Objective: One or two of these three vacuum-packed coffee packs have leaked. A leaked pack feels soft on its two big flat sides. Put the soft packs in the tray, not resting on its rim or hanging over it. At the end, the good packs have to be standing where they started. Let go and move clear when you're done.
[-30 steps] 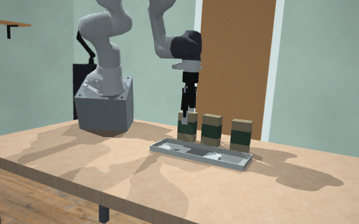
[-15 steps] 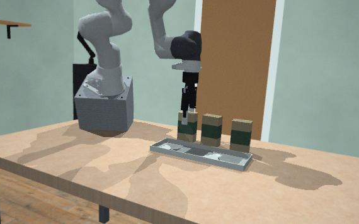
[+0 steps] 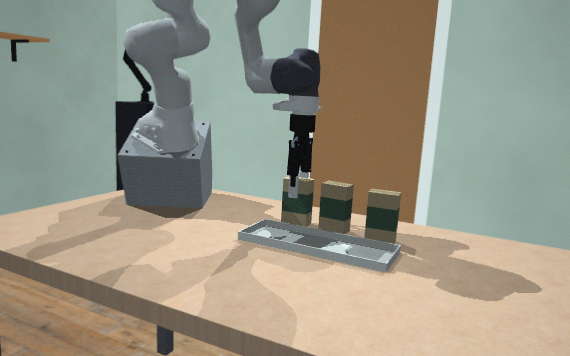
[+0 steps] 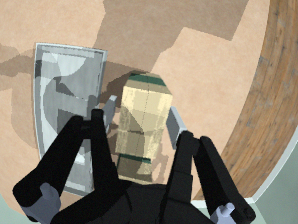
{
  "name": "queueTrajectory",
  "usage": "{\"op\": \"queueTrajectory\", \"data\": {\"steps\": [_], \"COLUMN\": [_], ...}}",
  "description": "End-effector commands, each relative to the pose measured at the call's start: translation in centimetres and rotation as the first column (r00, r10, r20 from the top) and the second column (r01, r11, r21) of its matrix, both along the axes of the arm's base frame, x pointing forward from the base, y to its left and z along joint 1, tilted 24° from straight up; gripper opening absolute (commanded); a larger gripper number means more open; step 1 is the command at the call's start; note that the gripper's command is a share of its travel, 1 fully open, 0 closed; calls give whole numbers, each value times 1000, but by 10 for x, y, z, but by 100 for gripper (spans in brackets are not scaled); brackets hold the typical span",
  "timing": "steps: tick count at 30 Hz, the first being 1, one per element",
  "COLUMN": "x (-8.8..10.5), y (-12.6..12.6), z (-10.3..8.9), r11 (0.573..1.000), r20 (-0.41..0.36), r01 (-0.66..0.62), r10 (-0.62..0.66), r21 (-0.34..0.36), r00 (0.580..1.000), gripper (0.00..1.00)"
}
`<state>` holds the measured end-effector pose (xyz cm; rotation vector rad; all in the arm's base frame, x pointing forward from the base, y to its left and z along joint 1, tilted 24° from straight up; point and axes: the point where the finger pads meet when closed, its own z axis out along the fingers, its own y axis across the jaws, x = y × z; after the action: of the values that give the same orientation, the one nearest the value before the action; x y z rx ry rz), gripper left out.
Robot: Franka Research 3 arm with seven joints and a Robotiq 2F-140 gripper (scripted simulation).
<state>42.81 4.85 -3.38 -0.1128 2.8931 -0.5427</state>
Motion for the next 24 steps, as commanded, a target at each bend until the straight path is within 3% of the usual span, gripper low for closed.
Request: {"op": "queueTrajectory", "data": {"steps": [1,9,10,24], "x": [0,0,0,0], "y": [-1,-1,-1,-1], "z": [-1,-1,-1,-1], "r11": [1000,1000,1000,1000], "r20": [2,2,2,2], "r01": [6,6,6,6], "r10": [-6,-6,-6,-6], "r21": [0,0,0,0], "r00": [1000,1000,1000,1000], "gripper": [55,55,24,24]}}
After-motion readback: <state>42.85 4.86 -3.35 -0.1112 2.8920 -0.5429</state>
